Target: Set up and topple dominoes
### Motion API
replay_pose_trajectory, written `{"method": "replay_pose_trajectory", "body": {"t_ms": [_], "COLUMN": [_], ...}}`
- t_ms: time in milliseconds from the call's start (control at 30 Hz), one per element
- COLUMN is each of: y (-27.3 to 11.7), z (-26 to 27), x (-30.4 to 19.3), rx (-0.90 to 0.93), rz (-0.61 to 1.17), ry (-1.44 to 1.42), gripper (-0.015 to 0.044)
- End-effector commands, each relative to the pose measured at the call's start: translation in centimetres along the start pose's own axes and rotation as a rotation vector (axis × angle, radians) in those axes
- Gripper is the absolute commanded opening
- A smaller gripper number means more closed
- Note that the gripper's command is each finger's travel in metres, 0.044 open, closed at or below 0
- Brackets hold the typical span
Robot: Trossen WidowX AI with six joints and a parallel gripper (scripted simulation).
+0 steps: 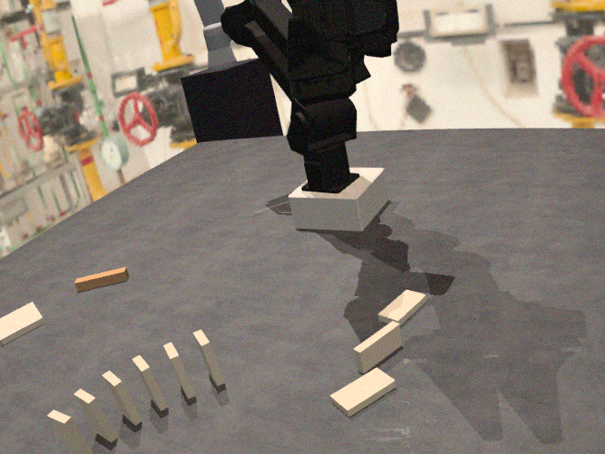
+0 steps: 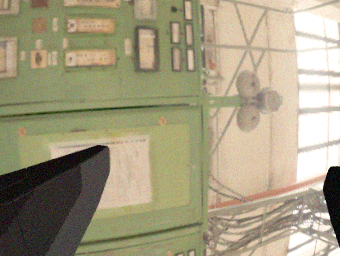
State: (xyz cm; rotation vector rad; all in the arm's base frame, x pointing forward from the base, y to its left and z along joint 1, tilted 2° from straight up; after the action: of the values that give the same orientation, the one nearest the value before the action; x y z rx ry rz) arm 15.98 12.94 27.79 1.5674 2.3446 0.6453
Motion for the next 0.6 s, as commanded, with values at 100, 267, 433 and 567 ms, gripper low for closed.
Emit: {"method": "replay_pose_trajectory", "body": {"t_ms": [100,267,433,567], "y": [2.5,7.0,10.2,11.7], "z": [1.1,4.5,9.2,13.3], "x": [1.8,4.6,5.9,6.0], "rx": [0.111,0.372,0.656,0.863], "rz": [-0.039,-0.038,0.098,0.313], "ry": [0.108,0.348,0.617,0.838], "gripper": [0.0440,0.0440,0.0440,0.0440]}}
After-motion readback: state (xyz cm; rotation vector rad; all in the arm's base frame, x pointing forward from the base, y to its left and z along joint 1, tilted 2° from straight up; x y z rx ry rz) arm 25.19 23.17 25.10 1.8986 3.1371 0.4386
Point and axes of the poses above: the point midway between the two fingers, 35 mm back from their tips, its own y axis out along the fingers, its own z axis across the jaws, x = y × z, the point moved 1 cm from there along -y, back along the fingers, and after that the axes turned 1 degree about y, right-handed, at the moved point
